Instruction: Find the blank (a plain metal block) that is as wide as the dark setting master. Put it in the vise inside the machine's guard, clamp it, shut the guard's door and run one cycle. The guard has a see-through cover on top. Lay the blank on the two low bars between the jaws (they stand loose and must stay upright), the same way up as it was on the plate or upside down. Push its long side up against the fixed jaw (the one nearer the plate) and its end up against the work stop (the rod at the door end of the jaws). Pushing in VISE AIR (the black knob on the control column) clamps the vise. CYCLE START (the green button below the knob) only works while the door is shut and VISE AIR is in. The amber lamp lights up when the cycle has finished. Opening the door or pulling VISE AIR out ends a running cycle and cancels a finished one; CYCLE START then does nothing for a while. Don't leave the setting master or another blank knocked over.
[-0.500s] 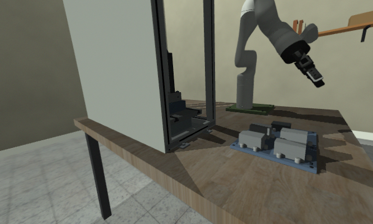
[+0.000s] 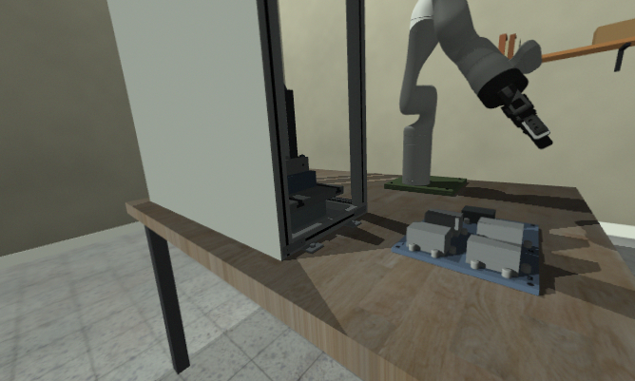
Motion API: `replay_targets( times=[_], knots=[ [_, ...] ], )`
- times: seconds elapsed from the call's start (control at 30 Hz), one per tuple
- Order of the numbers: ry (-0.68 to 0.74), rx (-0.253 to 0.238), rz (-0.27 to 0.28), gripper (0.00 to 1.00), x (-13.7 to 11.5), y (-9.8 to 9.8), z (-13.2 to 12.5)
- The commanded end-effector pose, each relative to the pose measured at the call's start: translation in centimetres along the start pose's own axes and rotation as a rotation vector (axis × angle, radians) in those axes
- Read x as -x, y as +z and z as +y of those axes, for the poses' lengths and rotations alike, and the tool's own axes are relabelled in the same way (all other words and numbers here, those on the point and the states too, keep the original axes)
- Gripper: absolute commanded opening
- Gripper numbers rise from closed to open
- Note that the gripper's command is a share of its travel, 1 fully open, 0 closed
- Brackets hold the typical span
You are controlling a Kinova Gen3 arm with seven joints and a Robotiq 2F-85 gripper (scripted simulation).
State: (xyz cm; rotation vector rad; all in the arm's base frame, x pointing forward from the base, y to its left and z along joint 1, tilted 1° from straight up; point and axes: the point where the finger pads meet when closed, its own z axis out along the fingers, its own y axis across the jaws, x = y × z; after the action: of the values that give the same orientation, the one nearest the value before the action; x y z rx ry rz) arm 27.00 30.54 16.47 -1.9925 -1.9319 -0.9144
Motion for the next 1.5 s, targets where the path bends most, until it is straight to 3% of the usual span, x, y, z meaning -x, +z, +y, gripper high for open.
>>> replay_targets(
  times=[0.0,0.03,0.07,1.17,1.33,1.47],
  knots=[
    [0.0,0.001,0.001,1.0,-0.1,0.0,0.0],
    [0.0,0.001,0.001,1.0,-0.1,0.0,0.0],
    [0.0,0.001,0.001,0.1,-0.1,0.0,0.0],
    [0.0,0.001,0.001,0.1,-0.1,0.0,0.0],
    [0.028,-0.087,-0.209,0.1,1.4,-5.8,0.3],
    [0.028,-0.087,-0.209,0.1,1.4,-5.8,0.3]
  ],
)
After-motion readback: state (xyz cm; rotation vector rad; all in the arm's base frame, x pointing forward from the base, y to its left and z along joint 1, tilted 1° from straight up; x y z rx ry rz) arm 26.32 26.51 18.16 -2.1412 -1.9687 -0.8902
